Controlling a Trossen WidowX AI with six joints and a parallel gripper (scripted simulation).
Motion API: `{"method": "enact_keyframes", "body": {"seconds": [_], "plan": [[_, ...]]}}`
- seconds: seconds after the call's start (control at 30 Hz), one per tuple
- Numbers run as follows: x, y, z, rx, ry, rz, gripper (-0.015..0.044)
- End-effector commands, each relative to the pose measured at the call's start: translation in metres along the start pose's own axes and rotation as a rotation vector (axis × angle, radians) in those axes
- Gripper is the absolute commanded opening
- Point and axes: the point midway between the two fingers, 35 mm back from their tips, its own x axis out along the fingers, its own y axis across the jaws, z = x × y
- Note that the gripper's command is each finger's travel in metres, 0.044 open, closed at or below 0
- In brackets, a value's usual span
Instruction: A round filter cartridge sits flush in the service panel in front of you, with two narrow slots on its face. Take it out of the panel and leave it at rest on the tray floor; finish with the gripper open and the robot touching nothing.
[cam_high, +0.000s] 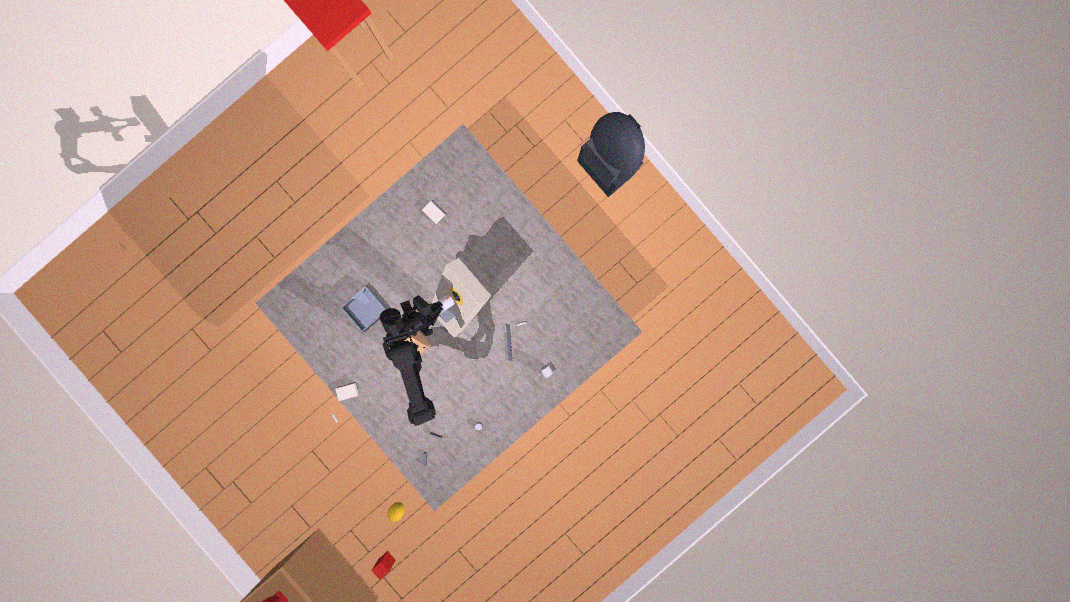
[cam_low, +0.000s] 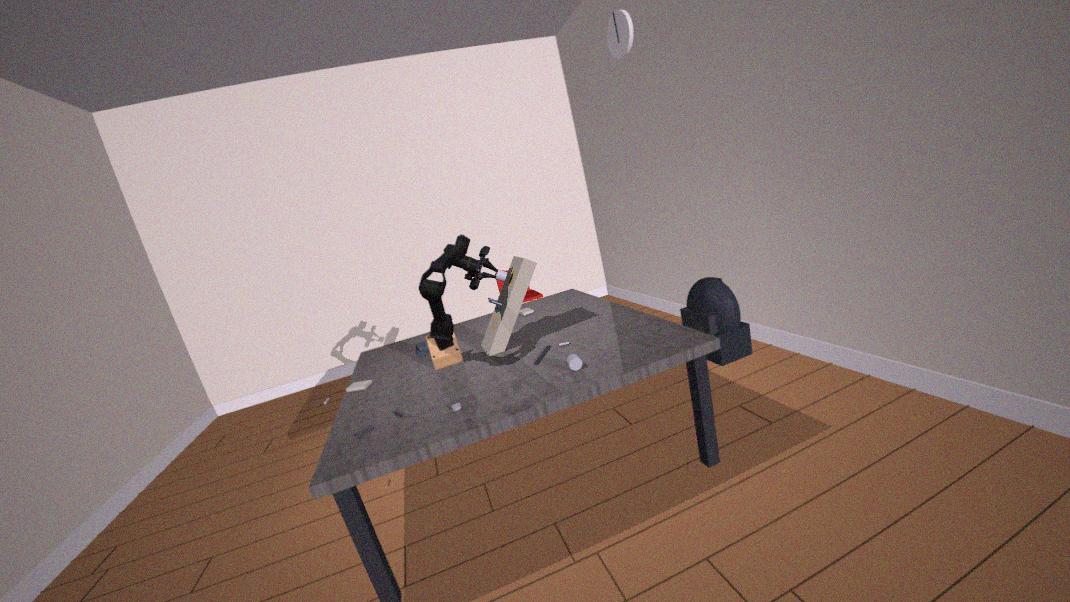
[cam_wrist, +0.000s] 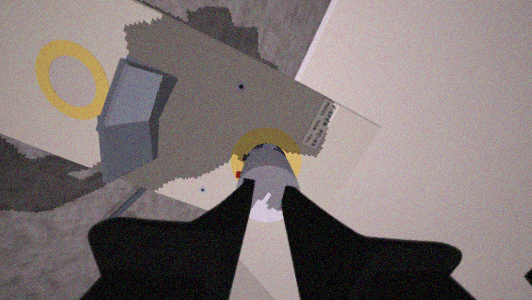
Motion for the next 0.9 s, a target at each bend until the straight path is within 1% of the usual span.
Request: {"method": "enact_keyframes", "body": {"seconds": [0.0, 0.77, 0.87], "plan": [[-0.004, 0.0, -0.003, 0.007, 0.01, -0.004, 0.0], [0.006, 0.072, 0.018, 0.007, 0.01, -0.004, 0.0], [0.006, 0.066, 0.018, -0.007, 0.003, 0.005, 0.0079]]}}
